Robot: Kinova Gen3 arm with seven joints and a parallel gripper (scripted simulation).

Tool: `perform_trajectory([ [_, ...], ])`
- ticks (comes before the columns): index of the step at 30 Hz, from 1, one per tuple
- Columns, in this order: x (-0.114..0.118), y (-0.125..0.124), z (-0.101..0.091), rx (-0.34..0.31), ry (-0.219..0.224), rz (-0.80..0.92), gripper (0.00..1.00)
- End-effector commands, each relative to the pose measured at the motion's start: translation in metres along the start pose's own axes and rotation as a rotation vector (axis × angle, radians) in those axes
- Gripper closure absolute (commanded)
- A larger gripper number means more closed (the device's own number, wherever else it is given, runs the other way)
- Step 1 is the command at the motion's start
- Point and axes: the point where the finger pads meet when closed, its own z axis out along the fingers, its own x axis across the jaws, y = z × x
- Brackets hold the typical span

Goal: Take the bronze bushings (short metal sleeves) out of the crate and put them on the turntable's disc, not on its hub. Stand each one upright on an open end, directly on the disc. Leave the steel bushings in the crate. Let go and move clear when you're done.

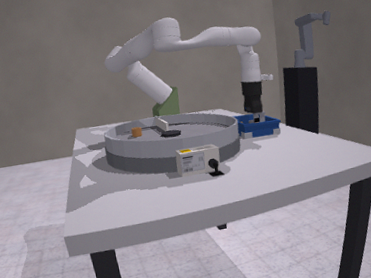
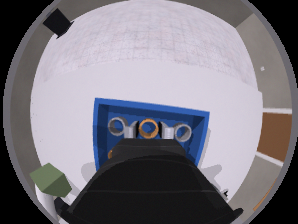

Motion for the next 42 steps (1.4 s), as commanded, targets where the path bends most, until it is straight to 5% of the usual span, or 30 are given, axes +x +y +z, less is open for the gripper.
perform_trajectory([
  [1,-0.0001,-0.0002,0.0024,0.002,0.001,0.003,0.24],
  [28,-0.0001,-0.0002,0.0024,0.002,0.001,0.003,0.24],
  [29,-0.0001,-0.0002,0.0024,0.002,0.001,0.003,1.0],
  [42,-0.0001,-0.0002,0.0024,0.002,0.001,0.003,1.0],
])
